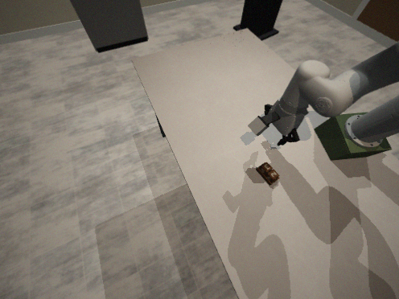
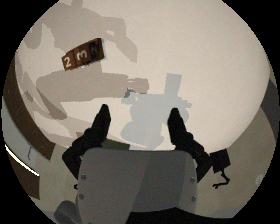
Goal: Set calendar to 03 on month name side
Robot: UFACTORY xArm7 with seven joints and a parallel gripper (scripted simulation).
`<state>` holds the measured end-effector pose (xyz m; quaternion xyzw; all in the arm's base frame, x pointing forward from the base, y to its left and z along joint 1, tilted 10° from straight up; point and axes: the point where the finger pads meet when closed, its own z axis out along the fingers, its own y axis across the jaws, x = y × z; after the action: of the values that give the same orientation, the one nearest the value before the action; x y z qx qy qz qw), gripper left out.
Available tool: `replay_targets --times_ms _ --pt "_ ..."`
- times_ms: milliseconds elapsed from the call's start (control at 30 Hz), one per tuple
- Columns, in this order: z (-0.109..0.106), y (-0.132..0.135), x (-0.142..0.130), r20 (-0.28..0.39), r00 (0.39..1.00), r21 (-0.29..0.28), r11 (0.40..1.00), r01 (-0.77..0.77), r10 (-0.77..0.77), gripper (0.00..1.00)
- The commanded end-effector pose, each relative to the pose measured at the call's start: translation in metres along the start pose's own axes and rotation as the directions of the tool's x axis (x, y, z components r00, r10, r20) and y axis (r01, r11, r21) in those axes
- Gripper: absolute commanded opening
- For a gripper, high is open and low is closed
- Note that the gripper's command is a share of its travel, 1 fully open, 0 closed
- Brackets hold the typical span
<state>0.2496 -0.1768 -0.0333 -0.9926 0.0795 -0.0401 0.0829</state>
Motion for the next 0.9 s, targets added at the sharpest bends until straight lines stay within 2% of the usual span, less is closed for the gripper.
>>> replay_targets --times_ms 0,367,600,867 --pt "-0.004 0.000 0.001 0.007 1.000 -0.001 1.000 -0.002 0.002 1.00" --pt "-0.004 0.000 0.001 0.007 1.000 -0.001 1.000 -0.006 0.006 1.00" --pt "-0.005 -0.003 0.005 0.006 0.998 -0.002 0.998 -0.069 0.069 1.00" --pt "-0.010 -0.017 0.023 0.004 0.945 -0.005 0.945 -0.327 0.327 1.00"
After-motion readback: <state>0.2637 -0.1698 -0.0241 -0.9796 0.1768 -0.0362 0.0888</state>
